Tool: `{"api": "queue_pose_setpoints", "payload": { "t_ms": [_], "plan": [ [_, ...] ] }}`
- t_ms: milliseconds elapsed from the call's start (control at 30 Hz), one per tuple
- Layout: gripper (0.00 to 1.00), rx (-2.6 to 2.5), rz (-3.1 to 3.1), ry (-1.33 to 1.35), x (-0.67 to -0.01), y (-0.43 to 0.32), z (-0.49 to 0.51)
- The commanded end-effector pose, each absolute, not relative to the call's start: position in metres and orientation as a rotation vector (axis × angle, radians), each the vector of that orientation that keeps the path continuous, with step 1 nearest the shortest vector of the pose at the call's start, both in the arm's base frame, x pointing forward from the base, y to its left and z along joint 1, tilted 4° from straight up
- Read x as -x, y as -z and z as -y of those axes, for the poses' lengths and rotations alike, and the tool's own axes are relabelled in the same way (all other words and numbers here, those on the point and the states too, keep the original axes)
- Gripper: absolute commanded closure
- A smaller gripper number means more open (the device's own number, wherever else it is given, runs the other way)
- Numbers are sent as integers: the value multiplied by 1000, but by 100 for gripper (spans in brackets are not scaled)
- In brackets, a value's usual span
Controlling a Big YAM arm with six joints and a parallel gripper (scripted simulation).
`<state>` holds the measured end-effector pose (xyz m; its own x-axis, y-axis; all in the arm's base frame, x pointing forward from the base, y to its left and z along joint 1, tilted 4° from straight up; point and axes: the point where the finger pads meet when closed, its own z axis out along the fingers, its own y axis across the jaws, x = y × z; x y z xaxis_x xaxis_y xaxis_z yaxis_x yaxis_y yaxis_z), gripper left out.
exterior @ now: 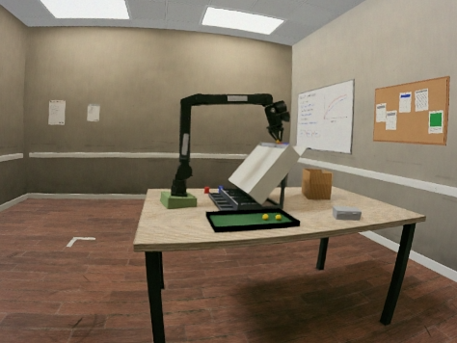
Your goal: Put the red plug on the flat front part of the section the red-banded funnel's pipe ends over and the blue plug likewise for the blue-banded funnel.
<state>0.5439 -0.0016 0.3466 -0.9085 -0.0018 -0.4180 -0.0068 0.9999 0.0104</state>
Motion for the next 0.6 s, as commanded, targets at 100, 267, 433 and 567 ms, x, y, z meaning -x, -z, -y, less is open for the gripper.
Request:
{"api": "queue_pose_setpoints", "payload": {
  "t_ms": [100, 267, 433, 567],
  "plan": [
    [41, 7, -2676, -15, -545, -366, 2],
    [41, 7, -2676, -15, -545, -366, 2],
    [41, 7, -2676, -15, -545, -366, 2],
    [41, 7, -2686, -15, -544, -358, 2]
  ]
}}
